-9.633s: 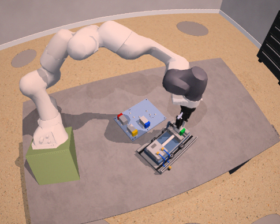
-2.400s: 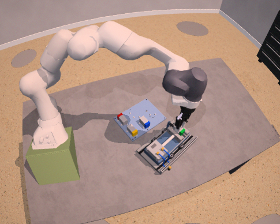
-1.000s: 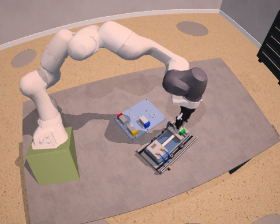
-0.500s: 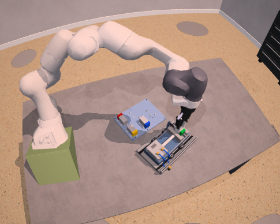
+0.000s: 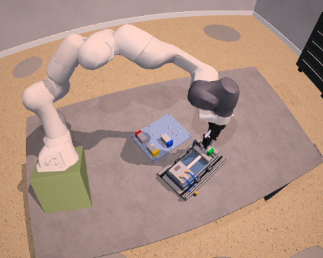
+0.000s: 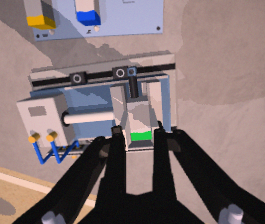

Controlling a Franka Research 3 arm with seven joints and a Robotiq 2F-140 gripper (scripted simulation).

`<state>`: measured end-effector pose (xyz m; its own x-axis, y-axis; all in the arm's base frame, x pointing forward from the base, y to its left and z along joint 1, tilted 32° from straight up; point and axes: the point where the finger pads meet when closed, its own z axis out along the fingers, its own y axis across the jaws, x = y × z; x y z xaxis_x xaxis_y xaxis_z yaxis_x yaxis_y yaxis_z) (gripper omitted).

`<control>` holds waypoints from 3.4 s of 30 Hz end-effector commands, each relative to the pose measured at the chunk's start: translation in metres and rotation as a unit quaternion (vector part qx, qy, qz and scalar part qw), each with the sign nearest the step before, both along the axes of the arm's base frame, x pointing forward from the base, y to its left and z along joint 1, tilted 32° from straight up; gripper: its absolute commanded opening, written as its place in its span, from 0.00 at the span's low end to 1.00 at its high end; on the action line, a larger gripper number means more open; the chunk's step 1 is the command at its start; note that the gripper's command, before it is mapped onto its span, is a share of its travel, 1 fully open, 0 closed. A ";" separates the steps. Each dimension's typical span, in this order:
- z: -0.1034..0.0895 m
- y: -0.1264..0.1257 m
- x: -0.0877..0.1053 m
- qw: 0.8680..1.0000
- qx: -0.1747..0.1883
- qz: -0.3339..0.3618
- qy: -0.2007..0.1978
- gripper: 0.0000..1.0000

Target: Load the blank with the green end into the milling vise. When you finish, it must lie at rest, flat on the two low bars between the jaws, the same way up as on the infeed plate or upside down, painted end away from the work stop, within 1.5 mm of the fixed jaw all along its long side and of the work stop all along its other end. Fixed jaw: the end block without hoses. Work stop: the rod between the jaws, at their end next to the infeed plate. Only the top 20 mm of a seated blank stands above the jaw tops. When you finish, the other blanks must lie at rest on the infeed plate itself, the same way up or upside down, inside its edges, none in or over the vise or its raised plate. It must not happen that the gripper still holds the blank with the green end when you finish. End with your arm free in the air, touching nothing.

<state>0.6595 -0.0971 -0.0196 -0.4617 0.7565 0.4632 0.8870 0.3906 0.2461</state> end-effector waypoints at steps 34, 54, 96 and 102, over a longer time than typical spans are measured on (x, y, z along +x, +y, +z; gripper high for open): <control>0.002 0.001 0.001 1.000 0.001 -0.002 0.000 0.00; 0.002 0.001 0.001 1.000 0.001 -0.002 0.000 0.00; 0.000 0.000 0.000 1.000 0.000 0.000 0.000 1.00; 0.000 0.000 0.000 1.000 0.000 0.000 0.000 1.00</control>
